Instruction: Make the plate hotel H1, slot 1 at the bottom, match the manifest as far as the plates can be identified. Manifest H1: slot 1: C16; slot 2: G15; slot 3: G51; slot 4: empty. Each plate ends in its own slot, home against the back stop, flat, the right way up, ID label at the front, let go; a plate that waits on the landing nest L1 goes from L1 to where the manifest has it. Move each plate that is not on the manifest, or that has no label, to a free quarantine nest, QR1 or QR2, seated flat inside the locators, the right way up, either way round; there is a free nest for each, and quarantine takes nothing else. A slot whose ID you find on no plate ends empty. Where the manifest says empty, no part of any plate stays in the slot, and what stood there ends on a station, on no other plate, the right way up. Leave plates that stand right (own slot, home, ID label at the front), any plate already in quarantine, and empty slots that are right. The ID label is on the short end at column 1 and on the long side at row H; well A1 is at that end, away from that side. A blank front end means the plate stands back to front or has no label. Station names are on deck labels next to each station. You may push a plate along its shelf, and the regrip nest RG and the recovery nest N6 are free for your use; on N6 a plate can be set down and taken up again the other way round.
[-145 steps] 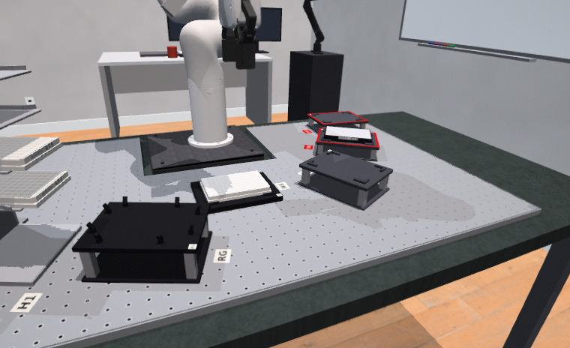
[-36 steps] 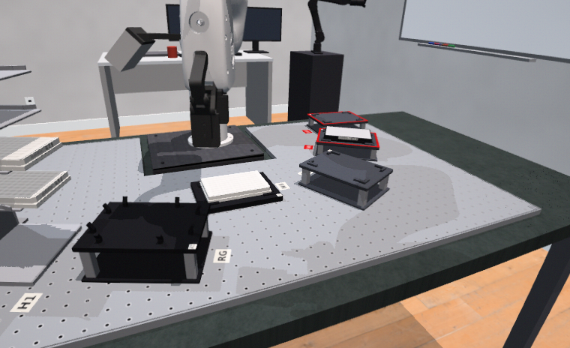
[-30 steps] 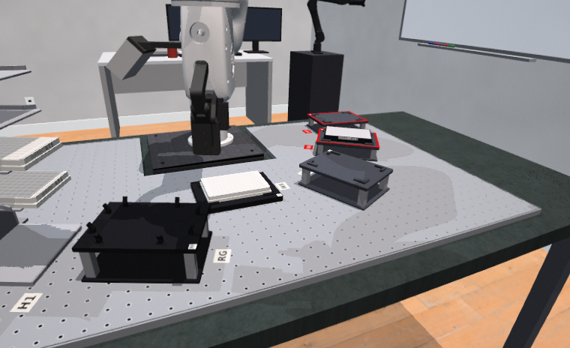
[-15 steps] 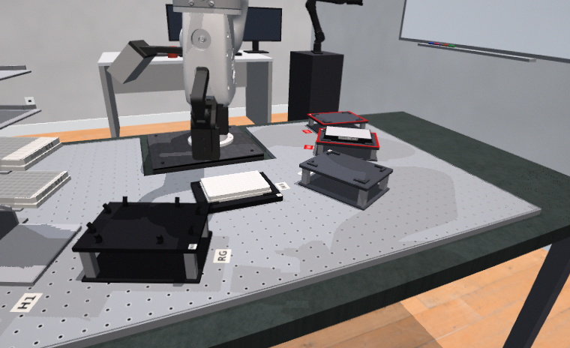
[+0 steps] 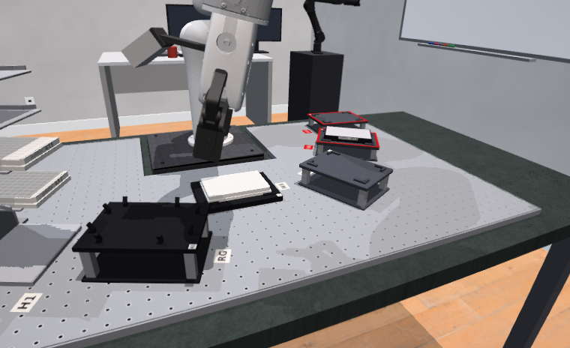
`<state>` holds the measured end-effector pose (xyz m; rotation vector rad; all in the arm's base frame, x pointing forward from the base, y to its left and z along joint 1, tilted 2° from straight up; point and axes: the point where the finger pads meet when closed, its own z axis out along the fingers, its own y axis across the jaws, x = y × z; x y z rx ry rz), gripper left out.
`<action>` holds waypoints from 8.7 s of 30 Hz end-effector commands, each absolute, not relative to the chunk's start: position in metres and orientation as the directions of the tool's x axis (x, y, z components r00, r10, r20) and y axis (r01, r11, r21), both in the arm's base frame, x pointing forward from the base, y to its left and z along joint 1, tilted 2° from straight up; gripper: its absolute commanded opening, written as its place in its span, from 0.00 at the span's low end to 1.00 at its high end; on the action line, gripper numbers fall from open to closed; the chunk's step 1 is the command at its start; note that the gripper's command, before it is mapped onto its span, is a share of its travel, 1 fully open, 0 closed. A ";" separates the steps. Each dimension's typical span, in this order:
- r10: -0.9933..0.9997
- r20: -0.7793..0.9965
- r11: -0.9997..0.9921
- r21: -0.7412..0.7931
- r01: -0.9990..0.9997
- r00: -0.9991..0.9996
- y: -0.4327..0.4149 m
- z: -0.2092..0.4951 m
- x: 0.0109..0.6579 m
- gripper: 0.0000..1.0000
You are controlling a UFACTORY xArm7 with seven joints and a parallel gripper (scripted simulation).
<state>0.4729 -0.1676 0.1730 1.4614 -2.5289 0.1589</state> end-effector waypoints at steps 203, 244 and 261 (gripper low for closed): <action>0.016 1.000 0.502 0.011 -0.865 0.022 -0.286 0.118 0.404 1.00; 0.016 1.000 0.503 0.011 -0.864 0.023 -0.329 0.119 0.379 1.00; 0.016 1.000 0.503 0.011 -0.864 0.023 -0.346 0.119 0.369 1.00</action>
